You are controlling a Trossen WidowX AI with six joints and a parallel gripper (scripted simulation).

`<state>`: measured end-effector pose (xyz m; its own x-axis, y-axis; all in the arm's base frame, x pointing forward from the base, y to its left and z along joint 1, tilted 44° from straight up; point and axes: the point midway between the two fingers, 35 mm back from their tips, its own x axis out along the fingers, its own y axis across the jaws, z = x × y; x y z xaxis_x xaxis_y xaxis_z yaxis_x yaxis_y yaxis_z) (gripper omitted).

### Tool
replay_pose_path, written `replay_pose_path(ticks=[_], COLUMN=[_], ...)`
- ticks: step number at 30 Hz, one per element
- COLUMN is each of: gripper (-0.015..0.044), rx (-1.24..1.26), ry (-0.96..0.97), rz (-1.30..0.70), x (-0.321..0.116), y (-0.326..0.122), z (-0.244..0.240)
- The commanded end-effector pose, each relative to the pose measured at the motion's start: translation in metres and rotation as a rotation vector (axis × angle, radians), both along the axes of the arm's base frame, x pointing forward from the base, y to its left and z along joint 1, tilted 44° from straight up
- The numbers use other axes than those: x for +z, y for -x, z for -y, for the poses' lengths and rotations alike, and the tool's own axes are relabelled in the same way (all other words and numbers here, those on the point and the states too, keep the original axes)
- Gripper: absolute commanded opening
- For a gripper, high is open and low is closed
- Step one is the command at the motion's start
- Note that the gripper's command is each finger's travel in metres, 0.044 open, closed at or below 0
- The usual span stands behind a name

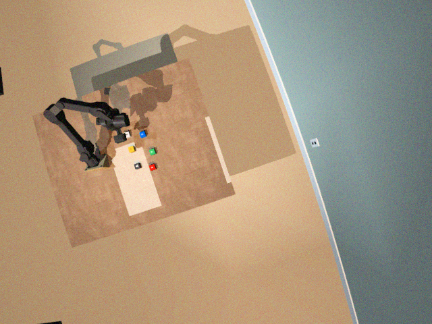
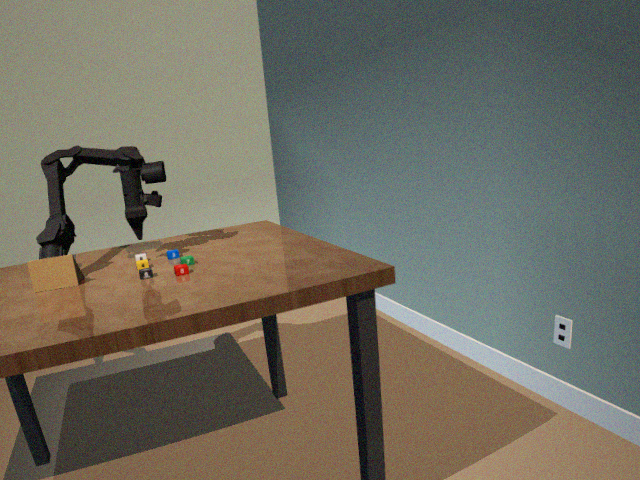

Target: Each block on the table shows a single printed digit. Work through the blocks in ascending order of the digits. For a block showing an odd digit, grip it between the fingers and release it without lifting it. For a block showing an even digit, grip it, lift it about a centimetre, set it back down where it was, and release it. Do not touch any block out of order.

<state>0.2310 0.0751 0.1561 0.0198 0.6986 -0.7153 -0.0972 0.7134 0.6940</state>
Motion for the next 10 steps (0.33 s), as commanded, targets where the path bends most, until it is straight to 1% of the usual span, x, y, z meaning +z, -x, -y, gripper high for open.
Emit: replay_pose_path(ticks=[1, 3, 10], gripper=[0.04, 0.04, 0.04], rx=[-0.019, -0.026, -0.027], ry=[0.007, 0.008, 0.008], rz=[0.037, 0.041, 0.041], x=[0.064, 0.083, 0.086], y=[0.009, 0.016, 0.017], z=[-0.004, -0.006, -0.006])
